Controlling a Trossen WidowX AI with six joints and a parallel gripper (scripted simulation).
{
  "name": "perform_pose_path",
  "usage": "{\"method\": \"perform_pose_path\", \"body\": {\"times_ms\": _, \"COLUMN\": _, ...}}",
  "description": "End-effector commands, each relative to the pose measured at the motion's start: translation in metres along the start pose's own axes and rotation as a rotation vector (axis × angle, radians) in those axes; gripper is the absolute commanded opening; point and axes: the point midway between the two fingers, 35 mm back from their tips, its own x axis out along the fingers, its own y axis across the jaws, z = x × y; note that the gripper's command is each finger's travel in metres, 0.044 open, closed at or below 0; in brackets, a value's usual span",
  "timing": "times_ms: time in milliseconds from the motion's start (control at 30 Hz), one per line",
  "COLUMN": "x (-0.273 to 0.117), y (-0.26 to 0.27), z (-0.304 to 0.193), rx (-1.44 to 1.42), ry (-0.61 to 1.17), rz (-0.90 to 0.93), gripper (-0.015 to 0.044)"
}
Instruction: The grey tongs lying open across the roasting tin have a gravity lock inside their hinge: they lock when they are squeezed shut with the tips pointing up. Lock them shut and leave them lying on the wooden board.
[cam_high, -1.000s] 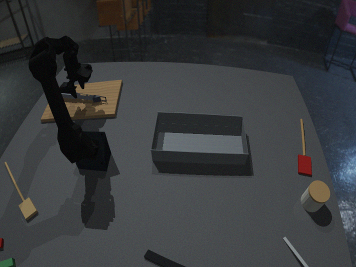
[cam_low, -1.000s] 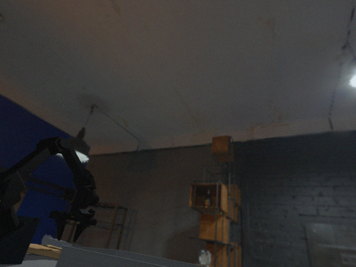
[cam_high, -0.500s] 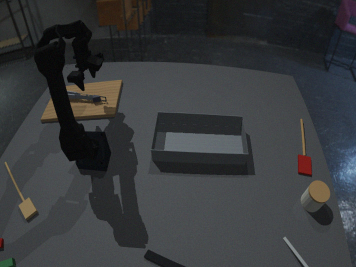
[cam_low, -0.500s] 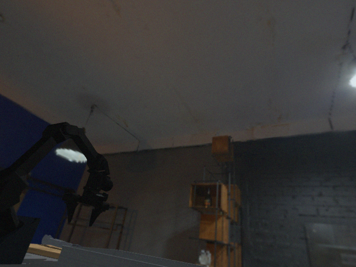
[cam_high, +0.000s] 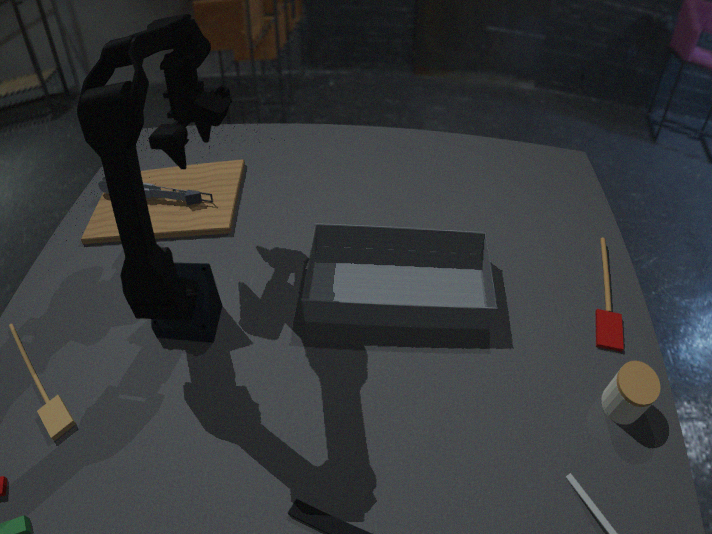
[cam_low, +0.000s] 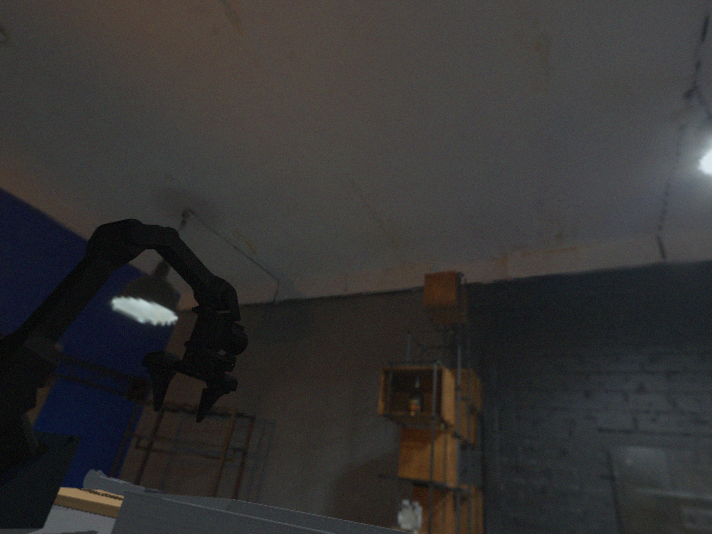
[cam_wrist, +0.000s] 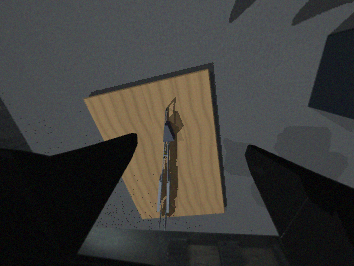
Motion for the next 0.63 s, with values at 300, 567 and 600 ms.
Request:
{"method": "perform_pose_path", "body": {"times_ms": 300, "x": -0.042, "y": -0.001, "z": 0.003, "rx": 0.007, "ry": 0.010, "rz": 0.017, "gripper": 0.0440}}
{"method": "perform_pose_path", "body": {"times_ms": 567, "x": -0.042, "y": -0.001, "z": 0.003, "rx": 0.007, "ry": 0.010, "rz": 0.017, "gripper": 0.0440}}
{"method": "perform_pose_path", "body": {"times_ms": 600, "x": -0.042, "y": -0.001, "z": 0.003, "rx": 0.007, "ry": 0.010, "rz": 0.017, "gripper": 0.0440}}
